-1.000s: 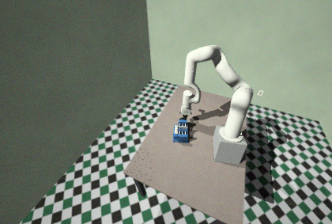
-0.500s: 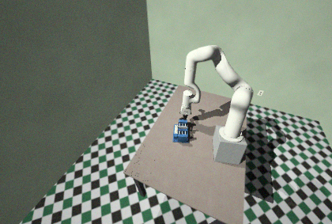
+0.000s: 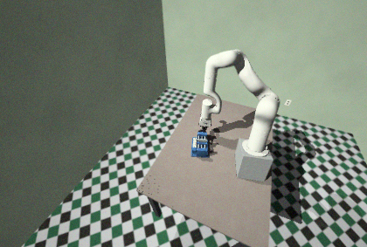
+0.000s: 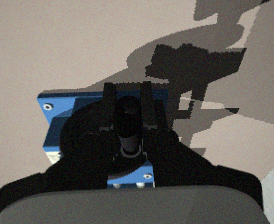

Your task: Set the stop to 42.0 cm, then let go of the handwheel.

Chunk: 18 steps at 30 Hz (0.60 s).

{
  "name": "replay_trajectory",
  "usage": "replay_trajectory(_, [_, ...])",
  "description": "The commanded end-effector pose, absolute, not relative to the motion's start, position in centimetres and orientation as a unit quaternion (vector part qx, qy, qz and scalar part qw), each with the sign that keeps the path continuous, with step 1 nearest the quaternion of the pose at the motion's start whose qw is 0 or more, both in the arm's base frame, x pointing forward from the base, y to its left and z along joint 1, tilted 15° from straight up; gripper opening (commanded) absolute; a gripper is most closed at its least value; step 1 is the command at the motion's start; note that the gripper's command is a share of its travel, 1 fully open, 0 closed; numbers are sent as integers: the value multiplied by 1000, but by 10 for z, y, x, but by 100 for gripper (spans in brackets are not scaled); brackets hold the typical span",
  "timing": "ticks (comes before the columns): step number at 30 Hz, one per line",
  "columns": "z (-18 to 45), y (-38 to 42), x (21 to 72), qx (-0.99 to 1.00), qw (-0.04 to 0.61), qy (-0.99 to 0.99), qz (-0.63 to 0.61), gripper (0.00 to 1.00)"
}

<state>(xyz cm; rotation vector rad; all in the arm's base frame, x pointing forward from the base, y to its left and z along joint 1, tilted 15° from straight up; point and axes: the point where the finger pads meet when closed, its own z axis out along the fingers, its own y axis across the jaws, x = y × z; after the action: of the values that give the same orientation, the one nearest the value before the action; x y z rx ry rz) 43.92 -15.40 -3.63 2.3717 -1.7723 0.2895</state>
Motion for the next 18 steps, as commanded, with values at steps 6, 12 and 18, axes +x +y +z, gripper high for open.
replay_trajectory(6, [-34,-153,442,794,83,-594,97,6])
replay_trajectory(12, [-33,-152,443,794,83,-594,97,6])
replay_trajectory(18, [-32,-152,445,794,83,-594,97,6])
